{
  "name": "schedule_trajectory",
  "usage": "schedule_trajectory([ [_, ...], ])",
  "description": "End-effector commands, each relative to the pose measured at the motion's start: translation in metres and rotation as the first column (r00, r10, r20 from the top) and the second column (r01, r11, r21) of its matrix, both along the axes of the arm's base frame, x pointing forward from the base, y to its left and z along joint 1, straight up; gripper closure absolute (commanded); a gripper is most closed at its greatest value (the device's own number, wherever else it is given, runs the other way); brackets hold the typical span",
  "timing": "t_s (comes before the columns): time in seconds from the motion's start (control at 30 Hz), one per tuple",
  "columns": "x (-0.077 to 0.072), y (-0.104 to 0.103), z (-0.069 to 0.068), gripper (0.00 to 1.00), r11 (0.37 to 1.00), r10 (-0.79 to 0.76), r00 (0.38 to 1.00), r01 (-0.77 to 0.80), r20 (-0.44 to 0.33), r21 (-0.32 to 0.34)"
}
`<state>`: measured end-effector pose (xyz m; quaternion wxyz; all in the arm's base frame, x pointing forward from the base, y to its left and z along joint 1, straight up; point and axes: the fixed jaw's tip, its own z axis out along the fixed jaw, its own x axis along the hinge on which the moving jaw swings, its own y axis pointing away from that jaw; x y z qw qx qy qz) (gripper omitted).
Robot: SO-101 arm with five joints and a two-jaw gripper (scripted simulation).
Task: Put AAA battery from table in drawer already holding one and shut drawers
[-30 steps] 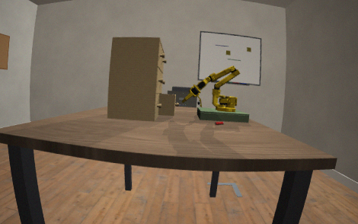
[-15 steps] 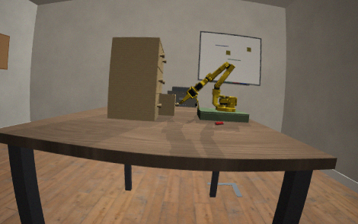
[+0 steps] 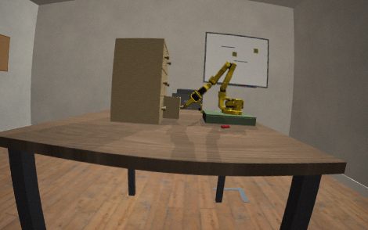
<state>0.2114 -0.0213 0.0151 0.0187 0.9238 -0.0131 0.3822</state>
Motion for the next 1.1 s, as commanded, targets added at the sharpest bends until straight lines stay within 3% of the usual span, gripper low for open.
schedule_trajectory([
  [0.0,0.0051,0.0015,0.0001,0.79,1.0,0.005,1.0,-0.005,0.018,0.003],
  [1.07,0.0084,0.003,0.0018,0.79,1.0,0.012,1.0,-0.012,0.018,0.003],
])
